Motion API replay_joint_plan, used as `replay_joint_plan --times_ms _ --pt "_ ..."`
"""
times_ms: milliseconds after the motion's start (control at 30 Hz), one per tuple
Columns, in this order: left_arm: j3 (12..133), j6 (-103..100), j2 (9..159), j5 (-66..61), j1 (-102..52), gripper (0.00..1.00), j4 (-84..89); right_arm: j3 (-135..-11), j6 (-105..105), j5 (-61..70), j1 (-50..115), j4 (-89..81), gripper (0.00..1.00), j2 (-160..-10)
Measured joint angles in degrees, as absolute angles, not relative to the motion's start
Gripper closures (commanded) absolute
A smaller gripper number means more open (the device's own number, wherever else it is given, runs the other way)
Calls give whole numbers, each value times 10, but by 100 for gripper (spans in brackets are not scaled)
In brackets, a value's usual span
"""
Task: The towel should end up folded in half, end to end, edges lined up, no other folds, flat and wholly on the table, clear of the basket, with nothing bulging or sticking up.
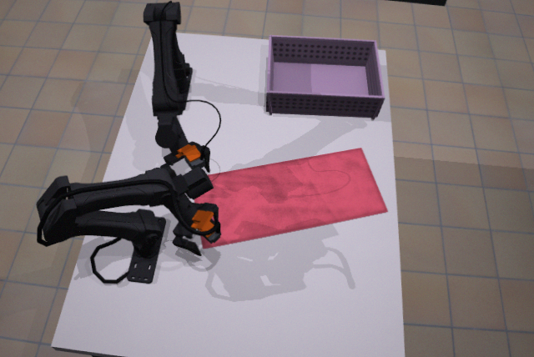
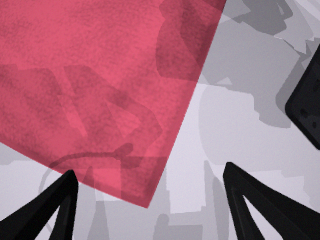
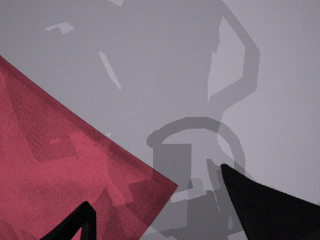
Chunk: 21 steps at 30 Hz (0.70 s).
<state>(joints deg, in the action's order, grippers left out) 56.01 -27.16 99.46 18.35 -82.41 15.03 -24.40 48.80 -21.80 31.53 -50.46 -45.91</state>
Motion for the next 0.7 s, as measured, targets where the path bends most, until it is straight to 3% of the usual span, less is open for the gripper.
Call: replay_joint_plan --times_ms 533,567,700 --pt "560 -272 995 183 -824 0 150 -244 488 -218 315 -505 0 -459" --pt "560 -272 995 183 -824 66 150 -244 488 -218 315 -505 66 -459" --pt "560 -250 995 182 -824 66 155 -244 512 -218 315 -510 66 -459"
